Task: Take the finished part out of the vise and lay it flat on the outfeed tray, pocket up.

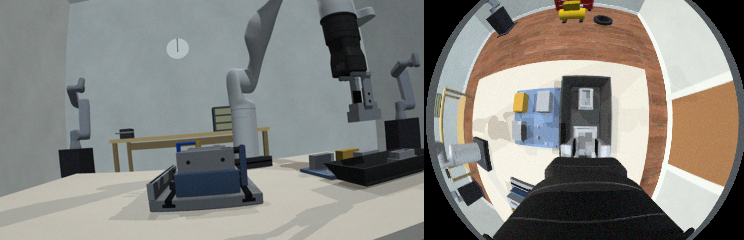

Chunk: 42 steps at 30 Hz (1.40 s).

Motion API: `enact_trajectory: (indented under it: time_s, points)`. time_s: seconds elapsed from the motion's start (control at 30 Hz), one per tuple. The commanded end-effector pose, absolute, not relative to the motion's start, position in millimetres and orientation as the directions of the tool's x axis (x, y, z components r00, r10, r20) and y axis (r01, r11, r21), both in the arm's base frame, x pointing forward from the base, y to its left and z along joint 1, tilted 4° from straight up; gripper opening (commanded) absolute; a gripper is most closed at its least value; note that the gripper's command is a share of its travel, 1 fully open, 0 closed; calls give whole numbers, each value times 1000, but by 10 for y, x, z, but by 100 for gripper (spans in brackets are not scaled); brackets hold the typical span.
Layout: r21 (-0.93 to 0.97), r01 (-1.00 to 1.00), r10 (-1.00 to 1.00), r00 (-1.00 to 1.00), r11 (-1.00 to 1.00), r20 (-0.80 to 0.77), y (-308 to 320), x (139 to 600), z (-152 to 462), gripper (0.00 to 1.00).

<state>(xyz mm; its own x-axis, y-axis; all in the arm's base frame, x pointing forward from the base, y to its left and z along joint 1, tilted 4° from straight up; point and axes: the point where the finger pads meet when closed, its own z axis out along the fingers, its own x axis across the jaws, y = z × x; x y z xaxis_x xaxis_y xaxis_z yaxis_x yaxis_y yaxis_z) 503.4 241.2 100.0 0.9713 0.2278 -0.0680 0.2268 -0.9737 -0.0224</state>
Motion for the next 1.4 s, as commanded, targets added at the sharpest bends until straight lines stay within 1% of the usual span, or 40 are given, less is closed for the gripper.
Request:
enact_trajectory:
  time_s: [0.0,1.37]
  points:
    - [-23,227,228,971,-974,-67,2412,5036,990,0]
    - [-23,227,228,971,-974,-67,2423,4999,336,0]
